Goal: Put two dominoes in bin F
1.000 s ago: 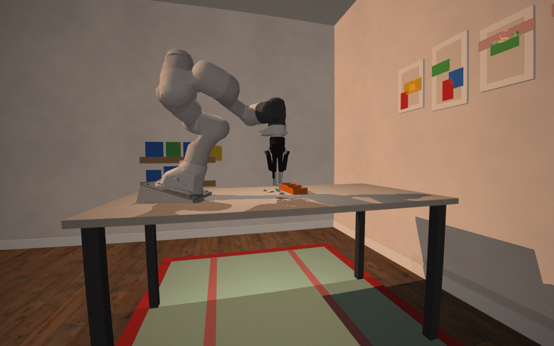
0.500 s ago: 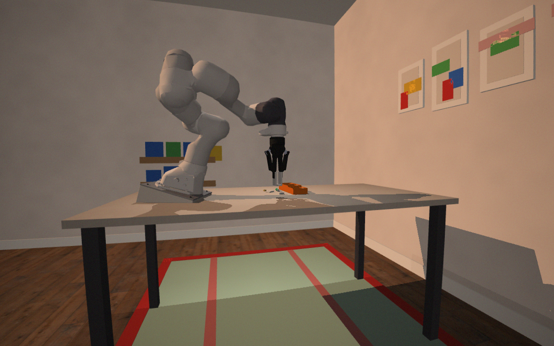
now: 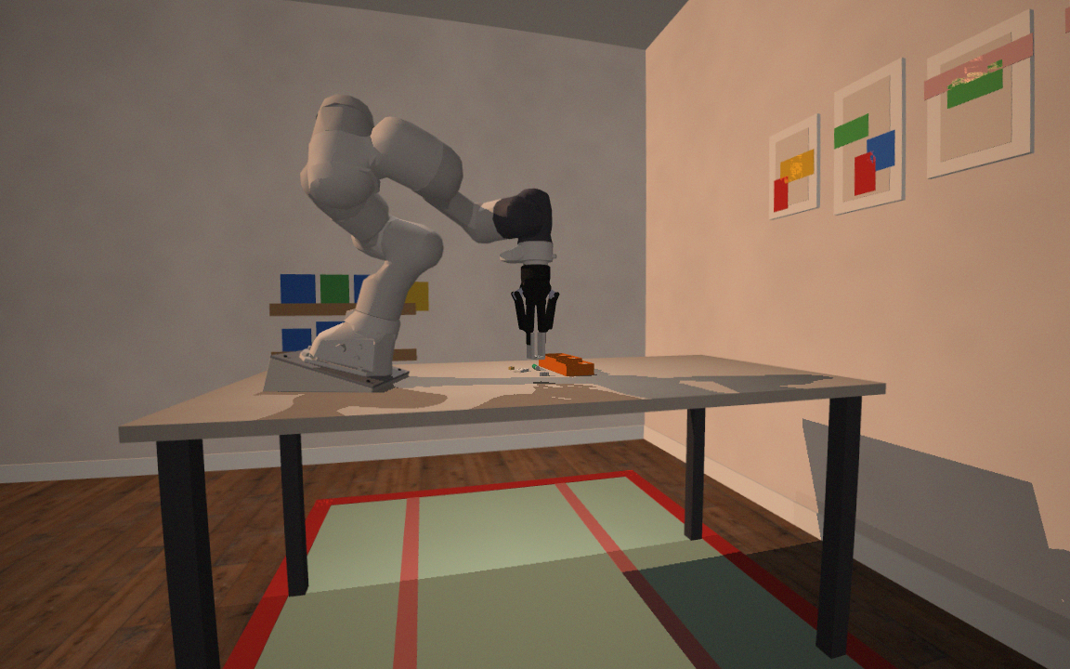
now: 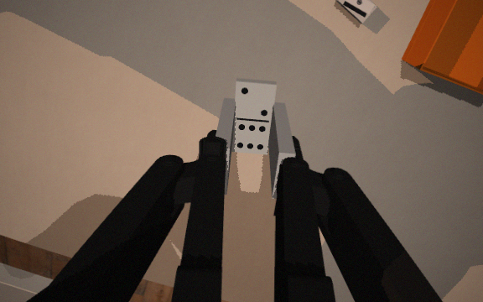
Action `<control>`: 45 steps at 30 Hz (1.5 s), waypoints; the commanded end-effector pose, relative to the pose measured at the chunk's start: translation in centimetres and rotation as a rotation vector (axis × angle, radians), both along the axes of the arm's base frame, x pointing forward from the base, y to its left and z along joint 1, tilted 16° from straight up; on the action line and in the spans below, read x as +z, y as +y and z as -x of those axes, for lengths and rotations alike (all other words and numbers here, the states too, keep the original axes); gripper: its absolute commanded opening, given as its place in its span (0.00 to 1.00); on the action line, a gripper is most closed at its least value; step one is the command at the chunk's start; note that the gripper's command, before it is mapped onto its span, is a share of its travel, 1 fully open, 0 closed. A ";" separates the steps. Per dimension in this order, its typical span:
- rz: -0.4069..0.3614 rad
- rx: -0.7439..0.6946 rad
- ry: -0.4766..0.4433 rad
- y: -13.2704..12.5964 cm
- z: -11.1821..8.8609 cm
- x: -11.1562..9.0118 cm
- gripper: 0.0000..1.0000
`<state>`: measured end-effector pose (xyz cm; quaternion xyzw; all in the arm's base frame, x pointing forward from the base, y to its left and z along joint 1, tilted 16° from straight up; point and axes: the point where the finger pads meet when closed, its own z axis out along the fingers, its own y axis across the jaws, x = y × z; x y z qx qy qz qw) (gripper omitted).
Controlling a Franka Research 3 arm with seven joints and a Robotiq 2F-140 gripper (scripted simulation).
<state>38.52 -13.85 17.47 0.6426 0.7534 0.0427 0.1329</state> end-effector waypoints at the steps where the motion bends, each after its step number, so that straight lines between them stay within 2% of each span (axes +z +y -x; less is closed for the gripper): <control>1: 0.001 0.001 0.001 -0.1 0.1 0.1 0.13; 43: 0.001 0.001 0.001 -0.1 0.1 0.1 0.13; 45: 0.001 0.001 0.001 0.5 -0.4 0.1 0.13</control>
